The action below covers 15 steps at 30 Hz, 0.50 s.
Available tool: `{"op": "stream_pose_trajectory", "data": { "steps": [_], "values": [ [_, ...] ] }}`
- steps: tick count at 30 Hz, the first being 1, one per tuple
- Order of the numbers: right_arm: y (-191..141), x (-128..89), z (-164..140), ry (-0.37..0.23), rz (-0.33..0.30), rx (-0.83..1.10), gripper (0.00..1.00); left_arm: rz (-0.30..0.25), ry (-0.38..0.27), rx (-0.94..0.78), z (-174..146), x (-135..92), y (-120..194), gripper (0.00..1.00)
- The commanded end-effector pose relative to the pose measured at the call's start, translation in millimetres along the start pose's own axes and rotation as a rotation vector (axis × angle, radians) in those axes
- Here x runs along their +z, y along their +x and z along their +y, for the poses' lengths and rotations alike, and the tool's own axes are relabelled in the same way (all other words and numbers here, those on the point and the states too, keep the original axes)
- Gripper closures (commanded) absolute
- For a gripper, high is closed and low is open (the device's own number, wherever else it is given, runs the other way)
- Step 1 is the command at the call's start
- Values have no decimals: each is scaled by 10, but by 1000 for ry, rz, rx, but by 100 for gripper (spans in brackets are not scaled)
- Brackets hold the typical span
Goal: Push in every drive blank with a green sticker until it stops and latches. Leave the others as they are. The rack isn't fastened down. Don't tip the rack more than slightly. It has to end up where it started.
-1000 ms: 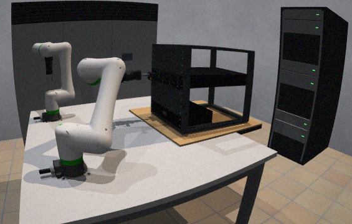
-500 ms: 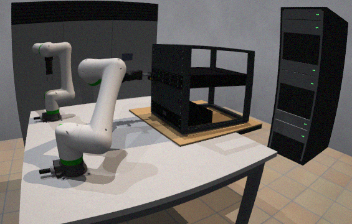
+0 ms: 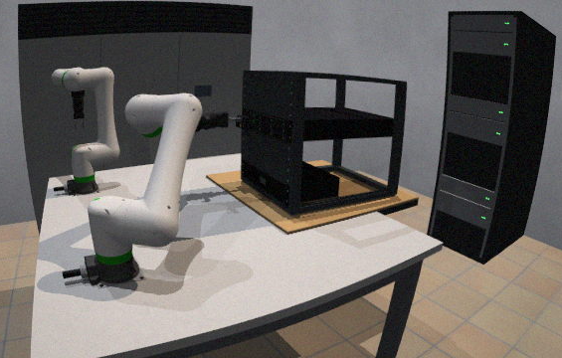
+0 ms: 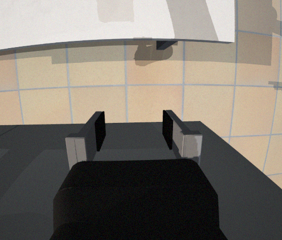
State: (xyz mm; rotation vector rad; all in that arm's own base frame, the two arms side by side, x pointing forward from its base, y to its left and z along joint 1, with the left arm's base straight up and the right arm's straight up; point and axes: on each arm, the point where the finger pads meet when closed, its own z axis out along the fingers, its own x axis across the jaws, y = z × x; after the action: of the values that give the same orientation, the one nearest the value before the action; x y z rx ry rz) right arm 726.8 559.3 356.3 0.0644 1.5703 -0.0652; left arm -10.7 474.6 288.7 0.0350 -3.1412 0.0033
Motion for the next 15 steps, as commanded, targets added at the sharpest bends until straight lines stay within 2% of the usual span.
{"op": "stream_pose_trajectory", "data": {
  "steps": [1, 15],
  "values": [
    [-21, 40, -1, 0, -2, 2, 100, 0, -2, 0, 3, -9, -2, 0],
    [-21, 66, -1, 0, -2, 2, 100, 0, -2, 0, 3, -9, -2, 0]
  ]
}}
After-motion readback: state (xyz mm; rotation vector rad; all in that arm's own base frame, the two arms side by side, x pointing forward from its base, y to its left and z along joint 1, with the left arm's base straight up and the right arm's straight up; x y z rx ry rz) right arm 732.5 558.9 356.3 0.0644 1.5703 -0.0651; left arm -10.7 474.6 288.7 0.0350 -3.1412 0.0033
